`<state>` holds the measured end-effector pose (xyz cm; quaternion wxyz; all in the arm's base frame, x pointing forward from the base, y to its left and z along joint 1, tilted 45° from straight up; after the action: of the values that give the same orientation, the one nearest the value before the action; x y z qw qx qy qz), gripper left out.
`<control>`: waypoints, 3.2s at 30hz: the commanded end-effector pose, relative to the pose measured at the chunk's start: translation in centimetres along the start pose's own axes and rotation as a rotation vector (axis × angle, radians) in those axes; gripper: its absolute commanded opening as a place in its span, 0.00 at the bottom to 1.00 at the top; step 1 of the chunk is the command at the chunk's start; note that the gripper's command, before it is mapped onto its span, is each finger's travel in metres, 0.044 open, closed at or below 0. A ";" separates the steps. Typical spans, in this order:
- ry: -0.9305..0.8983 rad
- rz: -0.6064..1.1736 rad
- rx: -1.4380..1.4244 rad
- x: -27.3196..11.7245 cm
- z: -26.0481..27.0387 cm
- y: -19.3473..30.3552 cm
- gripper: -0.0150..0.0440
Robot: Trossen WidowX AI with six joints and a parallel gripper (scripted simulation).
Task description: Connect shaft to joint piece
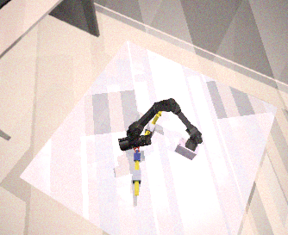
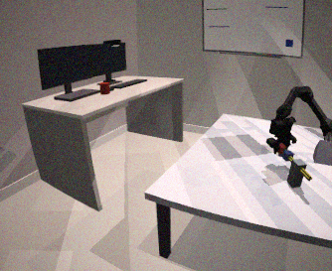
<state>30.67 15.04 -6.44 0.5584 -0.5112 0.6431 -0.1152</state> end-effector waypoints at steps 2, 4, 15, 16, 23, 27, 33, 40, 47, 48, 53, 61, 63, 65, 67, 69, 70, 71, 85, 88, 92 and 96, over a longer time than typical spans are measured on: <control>-0.002 -0.003 -0.005 0.0 0.0 0.0 0.56; -0.002 -0.003 -0.005 0.0 0.0 0.0 0.56; -0.002 -0.003 -0.005 0.0 0.0 0.0 0.56; -0.002 -0.003 -0.005 0.0 0.0 0.0 0.56; -0.002 -0.003 -0.005 0.0 0.0 0.0 0.56; -0.002 -0.003 -0.005 0.0 0.0 0.0 0.56; -0.002 -0.003 -0.005 0.0 0.0 0.0 0.56; -0.002 -0.003 -0.005 0.0 0.0 0.0 0.56; -0.002 -0.003 -0.005 0.0 0.0 0.0 0.56; -0.002 -0.003 -0.005 0.0 0.0 0.0 0.56; -0.002 -0.003 -0.005 0.0 0.0 0.0 0.56; -0.002 -0.003 -0.005 0.0 0.0 0.0 0.56; -0.002 -0.003 -0.005 0.0 0.0 0.0 0.56; -0.002 -0.003 -0.005 0.0 0.0 0.0 0.56; -0.002 -0.003 -0.005 0.0 0.0 0.0 0.56; -0.002 -0.003 -0.005 0.0 0.0 0.0 0.56; -0.002 -0.003 -0.005 0.0 0.0 0.0 0.56; -0.002 -0.003 -0.005 0.0 0.0 0.0 0.56; -0.002 -0.003 -0.005 0.0 0.0 0.0 0.56; -0.002 -0.003 -0.005 0.0 0.0 0.0 0.56; -0.002 -0.003 -0.005 0.0 0.0 0.0 0.56; -0.001 0.000 -0.001 0.0 0.0 0.0 0.50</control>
<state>30.68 15.04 -6.45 0.5582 -0.5116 0.6431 -0.1146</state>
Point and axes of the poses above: the point midway between the two fingers, 35 mm back from their tips, its own x axis out along the fingers, its own z axis across the jaws, y = z × x, the point moved 7 cm from there along -x, back along the fingers, and after that the axes turned 9 degrees about x, right-handed, at the moved point
